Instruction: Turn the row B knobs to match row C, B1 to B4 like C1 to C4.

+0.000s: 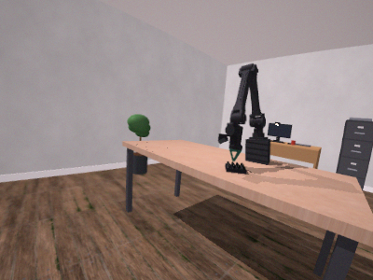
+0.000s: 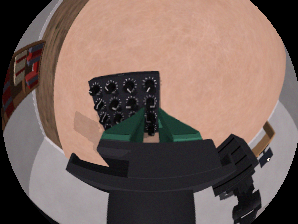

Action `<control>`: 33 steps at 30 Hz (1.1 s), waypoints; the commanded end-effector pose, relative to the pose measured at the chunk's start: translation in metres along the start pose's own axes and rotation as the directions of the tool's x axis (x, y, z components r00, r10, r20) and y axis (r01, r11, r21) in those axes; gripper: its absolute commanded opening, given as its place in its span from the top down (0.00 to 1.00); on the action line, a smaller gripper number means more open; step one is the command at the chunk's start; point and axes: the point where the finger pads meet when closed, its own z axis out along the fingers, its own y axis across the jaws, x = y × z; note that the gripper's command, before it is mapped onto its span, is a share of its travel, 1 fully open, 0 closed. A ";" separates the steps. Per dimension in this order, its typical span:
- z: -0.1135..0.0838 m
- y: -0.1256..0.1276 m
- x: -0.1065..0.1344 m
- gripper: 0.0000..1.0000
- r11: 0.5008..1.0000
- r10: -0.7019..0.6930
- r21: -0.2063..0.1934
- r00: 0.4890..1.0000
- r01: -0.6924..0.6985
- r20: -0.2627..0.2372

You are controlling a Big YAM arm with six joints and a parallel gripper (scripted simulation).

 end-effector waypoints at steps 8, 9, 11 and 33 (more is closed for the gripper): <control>-0.003 0.008 -0.003 0.82 1.000 0.003 -0.021 1.000 -0.003 0.016; -0.003 0.008 -0.003 0.82 1.000 0.003 -0.021 1.000 -0.003 0.016; -0.003 0.008 -0.003 0.82 1.000 0.003 -0.021 1.000 -0.003 0.016; 0.001 0.009 -0.001 0.82 1.000 0.000 -0.007 1.000 0.000 0.007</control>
